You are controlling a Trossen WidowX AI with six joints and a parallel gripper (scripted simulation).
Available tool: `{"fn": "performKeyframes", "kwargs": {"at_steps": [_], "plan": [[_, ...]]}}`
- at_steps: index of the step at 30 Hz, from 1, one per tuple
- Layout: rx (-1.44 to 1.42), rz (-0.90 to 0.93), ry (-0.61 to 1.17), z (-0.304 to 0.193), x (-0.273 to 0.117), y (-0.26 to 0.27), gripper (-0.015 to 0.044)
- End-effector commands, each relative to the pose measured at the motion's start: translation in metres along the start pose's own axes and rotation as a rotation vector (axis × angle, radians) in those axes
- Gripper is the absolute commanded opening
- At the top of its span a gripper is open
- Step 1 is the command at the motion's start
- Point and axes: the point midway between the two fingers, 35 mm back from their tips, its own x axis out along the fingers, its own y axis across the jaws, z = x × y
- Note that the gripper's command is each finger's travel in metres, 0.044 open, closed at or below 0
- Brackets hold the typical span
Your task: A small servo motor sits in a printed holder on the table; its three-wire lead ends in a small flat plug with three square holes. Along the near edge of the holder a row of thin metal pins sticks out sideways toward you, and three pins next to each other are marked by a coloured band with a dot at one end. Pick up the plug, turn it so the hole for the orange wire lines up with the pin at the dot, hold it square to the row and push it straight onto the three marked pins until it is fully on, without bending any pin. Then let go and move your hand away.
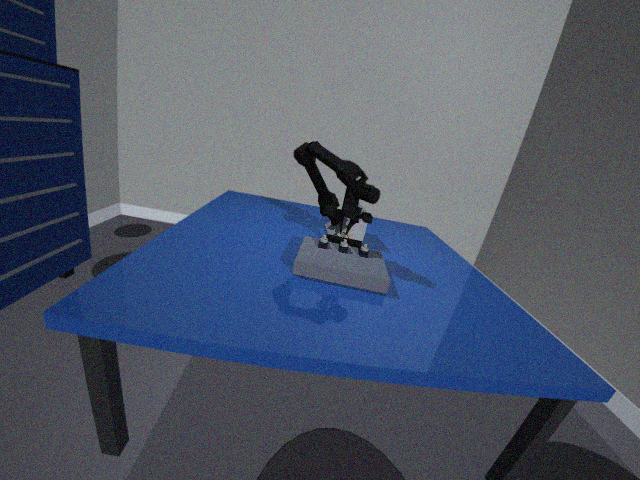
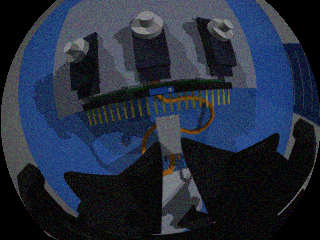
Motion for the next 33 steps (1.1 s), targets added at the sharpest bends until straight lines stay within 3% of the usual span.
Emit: {"fn": "performKeyframes", "kwargs": {"at_steps": [1, 33], "plan": [[0.0, 0.001, -0.008, 0.004, -0.001, 0.001, 0.0], [0.001, 0.001, -0.009, 0.022, -0.002, -0.001, 0.0]]}}
